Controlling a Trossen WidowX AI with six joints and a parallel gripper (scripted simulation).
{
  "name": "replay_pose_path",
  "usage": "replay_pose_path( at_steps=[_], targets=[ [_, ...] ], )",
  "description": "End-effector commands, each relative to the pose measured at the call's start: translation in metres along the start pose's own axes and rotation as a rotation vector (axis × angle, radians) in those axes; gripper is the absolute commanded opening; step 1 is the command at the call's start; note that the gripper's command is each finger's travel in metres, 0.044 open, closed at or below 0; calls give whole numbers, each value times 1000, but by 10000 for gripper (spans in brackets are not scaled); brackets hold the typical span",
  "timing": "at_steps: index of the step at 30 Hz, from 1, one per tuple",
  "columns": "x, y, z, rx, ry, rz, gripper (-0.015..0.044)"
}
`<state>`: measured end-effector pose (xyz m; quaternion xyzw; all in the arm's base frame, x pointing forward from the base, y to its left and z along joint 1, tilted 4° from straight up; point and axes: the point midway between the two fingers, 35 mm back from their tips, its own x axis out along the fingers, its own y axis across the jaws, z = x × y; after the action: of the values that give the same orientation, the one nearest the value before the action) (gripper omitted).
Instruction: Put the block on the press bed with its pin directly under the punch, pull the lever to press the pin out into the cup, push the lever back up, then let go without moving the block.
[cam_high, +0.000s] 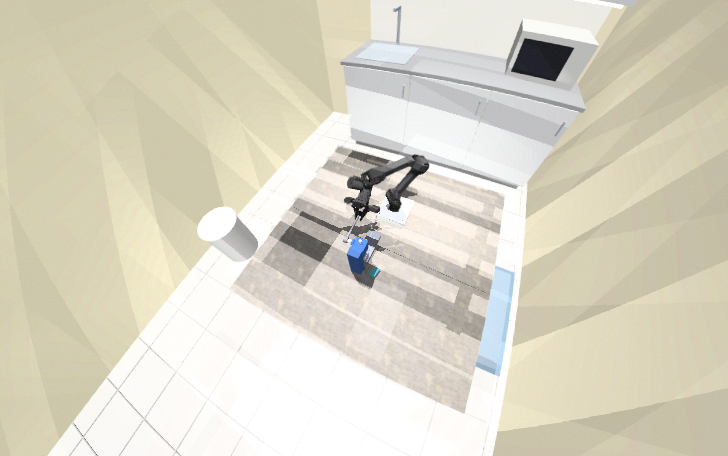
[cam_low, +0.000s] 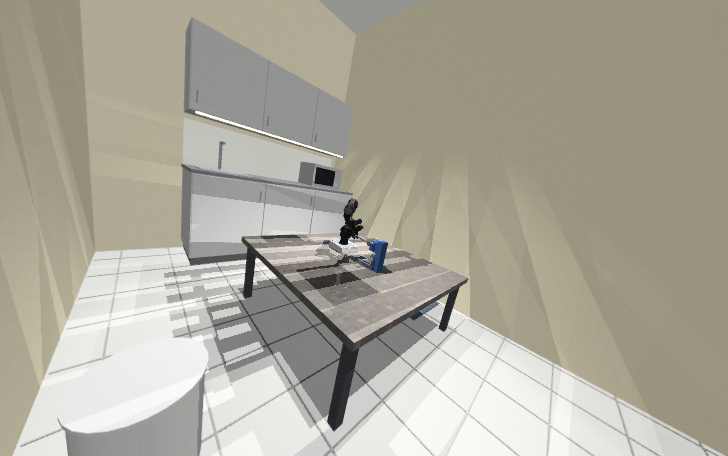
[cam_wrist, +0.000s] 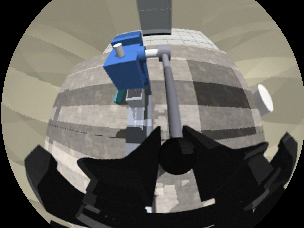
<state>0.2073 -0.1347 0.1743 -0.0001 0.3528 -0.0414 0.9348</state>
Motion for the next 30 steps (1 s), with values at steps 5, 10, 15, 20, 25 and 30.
replay_pose_path(
  at_steps=[5,10,15,20,25,30],
  targets=[
    [-5,0,8,-1,-13,-1,0],
    [-6,0,10,-1,-13,-1,0],
    [-8,0,12,-1,-13,-1,0],
    [-9,0,14,-1,-13,-1,0],
    [-10,0,16,-1,-13,-1,0],
    [-12,0,18,-1,-13,-1,0]
  ],
)
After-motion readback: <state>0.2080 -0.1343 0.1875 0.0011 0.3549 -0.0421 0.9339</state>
